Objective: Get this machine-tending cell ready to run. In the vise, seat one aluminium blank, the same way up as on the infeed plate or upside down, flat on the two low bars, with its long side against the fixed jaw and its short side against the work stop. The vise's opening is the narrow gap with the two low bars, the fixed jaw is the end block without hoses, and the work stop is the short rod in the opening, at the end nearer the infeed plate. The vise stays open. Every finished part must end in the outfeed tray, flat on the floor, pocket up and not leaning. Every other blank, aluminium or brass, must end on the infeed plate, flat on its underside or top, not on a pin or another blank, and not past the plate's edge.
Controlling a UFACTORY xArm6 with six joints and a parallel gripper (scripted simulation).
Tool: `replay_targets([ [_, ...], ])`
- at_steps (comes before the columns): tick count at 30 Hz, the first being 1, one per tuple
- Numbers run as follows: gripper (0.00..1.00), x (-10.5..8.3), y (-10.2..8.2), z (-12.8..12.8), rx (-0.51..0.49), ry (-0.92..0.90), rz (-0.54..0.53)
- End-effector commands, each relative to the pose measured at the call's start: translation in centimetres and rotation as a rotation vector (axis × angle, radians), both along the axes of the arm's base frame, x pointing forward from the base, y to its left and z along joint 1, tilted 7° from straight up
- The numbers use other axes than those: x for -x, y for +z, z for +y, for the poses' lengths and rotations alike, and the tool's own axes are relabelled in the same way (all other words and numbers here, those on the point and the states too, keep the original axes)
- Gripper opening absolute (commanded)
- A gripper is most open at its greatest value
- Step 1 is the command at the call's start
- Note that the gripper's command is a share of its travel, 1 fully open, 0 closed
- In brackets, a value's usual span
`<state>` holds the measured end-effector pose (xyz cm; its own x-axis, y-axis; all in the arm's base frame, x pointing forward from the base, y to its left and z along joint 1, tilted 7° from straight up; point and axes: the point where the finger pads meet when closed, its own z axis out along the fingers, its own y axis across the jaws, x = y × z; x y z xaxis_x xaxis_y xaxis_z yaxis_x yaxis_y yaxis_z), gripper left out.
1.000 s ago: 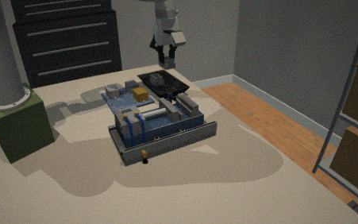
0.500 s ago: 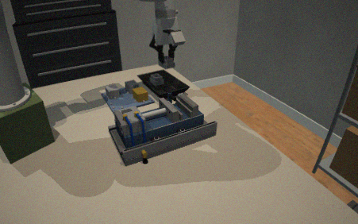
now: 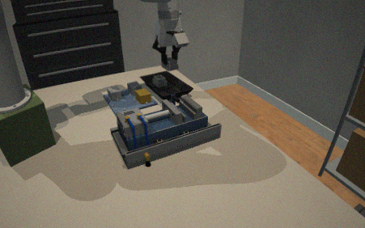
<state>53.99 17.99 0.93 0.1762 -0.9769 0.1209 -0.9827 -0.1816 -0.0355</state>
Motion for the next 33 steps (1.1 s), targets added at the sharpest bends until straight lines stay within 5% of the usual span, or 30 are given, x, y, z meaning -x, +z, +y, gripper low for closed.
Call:
replay_targets([
  [1,0.00,-0.2,0.0,0.1,-0.002,0.001,-0.005],
  [33,0.00,-0.5,-4.7,-0.4,-0.002,0.001,-0.005],
])
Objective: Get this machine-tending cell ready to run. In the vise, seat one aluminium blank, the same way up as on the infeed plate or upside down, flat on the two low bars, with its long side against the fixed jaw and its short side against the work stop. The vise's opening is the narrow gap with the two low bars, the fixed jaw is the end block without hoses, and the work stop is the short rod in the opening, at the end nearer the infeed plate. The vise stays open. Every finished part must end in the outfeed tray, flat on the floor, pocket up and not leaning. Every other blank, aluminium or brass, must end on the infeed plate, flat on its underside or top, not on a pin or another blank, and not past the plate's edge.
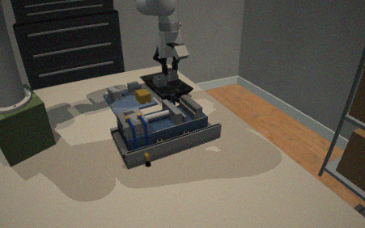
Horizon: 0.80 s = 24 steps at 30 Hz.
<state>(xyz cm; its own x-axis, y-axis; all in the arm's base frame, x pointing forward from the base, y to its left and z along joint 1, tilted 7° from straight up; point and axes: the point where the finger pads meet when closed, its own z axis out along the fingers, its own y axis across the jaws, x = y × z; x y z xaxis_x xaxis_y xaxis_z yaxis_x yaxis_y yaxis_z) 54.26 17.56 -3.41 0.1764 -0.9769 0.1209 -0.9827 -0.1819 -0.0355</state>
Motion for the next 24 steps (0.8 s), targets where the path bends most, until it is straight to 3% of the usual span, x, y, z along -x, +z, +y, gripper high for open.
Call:
replay_targets([
  [1,0.00,-0.2,-0.5,0.0,-0.002,0.000,-0.005],
  [24,0.00,-0.5,-4.0,-0.3,-0.002,0.000,-0.005],
])
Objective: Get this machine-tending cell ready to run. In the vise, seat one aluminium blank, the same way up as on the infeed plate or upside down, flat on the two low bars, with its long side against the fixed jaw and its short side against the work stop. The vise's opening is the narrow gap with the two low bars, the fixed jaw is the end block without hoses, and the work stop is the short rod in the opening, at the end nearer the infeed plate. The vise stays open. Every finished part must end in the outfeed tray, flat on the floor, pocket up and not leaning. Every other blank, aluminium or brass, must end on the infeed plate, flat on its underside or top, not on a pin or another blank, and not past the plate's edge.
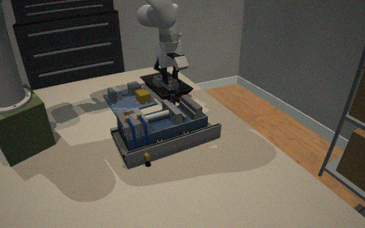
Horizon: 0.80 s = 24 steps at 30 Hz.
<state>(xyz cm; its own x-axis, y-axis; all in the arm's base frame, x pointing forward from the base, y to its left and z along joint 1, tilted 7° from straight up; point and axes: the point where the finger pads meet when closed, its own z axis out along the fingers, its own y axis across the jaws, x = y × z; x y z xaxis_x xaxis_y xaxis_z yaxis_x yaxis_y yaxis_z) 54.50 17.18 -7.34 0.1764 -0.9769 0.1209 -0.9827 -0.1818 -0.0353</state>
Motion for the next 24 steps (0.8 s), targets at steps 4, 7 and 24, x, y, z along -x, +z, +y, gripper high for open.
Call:
replay_targets([
  [4,0.00,-0.23,-0.30,0.04,-0.002,0.000,-0.005],
  [7,0.00,-0.24,-0.57,0.02,-0.002,0.000,-0.005],
  [24,0.00,-0.28,-1.09,-0.03,-0.002,0.000,-0.005],
])
